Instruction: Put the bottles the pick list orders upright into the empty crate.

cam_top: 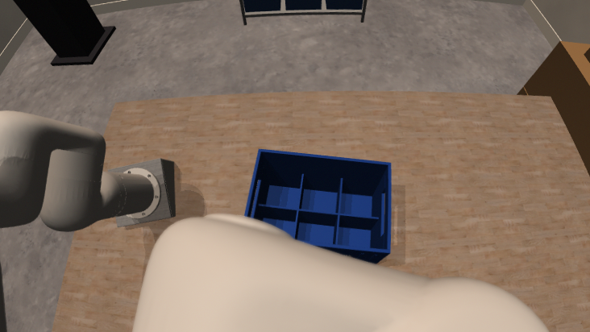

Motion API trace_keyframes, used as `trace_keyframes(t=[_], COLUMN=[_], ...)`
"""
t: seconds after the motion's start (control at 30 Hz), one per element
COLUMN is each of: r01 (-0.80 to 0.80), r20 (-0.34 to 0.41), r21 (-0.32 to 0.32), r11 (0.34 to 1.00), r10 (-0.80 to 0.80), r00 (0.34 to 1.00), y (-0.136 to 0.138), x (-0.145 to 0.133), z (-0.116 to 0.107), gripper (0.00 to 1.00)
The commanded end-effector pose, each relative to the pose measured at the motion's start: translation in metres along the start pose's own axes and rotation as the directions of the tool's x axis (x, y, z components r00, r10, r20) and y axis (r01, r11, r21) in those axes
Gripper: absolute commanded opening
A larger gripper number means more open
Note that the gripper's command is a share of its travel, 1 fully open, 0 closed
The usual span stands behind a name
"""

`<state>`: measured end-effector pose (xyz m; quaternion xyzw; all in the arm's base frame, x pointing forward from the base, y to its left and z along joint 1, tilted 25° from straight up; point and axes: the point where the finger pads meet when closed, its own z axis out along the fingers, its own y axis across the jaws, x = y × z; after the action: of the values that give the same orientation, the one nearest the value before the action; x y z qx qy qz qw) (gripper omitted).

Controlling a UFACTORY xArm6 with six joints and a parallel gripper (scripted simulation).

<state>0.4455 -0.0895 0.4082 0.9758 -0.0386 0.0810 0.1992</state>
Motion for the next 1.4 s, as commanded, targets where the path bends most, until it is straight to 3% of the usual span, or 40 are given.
trace_keyframes(t=[0.0, 0.37, 0.87, 0.93, 0.97, 1.13, 1.37], r01=[-0.001, 0.243, 0.617, 0.617, 0.674, 0.706, 0.706], r20=[-0.004, -0.003, 0.007, 0.007, 0.004, -0.002, -0.002], r21=[0.0, -0.001, -0.004, -0.004, -0.003, -0.003, -0.003], r11=[1.0, 0.97, 0.787, 0.787, 0.739, 0.708, 0.708], r10=[0.001, -0.243, -0.617, -0.617, -0.674, -0.706, -0.706], r00=[1.0, 0.97, 0.787, 0.787, 0.739, 0.708, 0.708], y=[0.0, 0.014, 0.041, 0.041, 0.042, 0.05, 0.05], x=[0.001, -0.026, -0.075, -0.075, -0.078, -0.093, -0.093], z=[-0.002, 0.025, 0.075, 0.075, 0.078, 0.093, 0.093], gripper=[0.65, 0.65, 0.65, 0.65, 0.65, 0.65, 0.65])
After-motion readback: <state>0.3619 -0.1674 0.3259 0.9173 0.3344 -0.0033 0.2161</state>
